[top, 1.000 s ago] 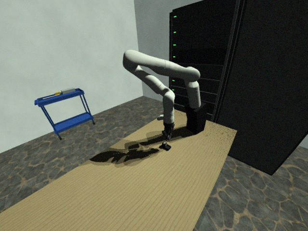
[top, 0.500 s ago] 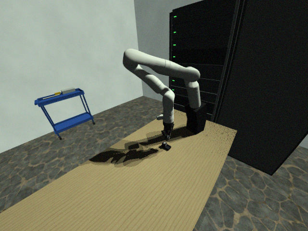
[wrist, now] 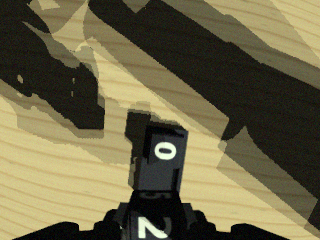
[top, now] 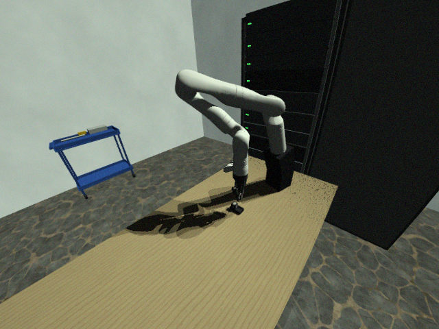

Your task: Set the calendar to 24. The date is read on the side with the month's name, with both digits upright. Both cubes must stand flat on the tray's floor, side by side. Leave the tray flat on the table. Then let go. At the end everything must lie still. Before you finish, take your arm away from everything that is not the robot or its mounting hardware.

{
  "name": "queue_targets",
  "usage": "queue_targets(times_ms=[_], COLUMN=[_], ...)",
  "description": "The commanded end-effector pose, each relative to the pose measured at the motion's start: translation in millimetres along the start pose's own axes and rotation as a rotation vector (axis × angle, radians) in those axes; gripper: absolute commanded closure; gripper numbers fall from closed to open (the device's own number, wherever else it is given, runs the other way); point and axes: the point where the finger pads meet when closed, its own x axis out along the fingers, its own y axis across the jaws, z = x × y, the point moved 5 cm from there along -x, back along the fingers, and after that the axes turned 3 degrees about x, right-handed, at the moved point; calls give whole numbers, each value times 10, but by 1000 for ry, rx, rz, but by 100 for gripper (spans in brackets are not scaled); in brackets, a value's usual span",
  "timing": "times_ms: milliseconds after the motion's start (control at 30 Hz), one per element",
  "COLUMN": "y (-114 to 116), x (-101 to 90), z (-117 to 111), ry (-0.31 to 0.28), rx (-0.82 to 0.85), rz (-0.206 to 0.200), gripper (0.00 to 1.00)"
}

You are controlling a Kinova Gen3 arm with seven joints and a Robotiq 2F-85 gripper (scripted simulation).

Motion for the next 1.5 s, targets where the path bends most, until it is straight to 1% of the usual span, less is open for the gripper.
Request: queue_targets(times_ms=[0, 133, 200, 333, 500, 700, 767, 933, 967, 1067, 1100, 1200, 1233, 1267, 1333, 1467], y=[-4, -13, -13, -15, -16, -16, -16, -14, -14, -13, -13, -11, -11, -11, -11, -9], x=[10, 28, 28, 46, 70, 98, 98, 118, 118, 127, 127, 134, 134, 136, 136, 141], z=[61, 101, 101, 152, 225, 323, 323, 408, 409, 459, 459, 508, 509, 525, 525, 584], ry=[-11, -13, -13, -15, -18, -22, -22, -24, -24, -25, -25, -26, -26, -26, -26, -26], rx=[-81, -186, -186, -317, -513, -789, -789, -1041, -1045, -1205, -1206, -1368, -1370, -1425, -1425, -1638], rz=[2, 0, 0, -2, -4, -8, -8, -12, -12, -14, -14, -17, -17, -17, -17, -20], gripper=[74, 74, 74, 74, 74, 74, 74, 74, 74, 74, 74, 74, 74, 74, 74, 74])
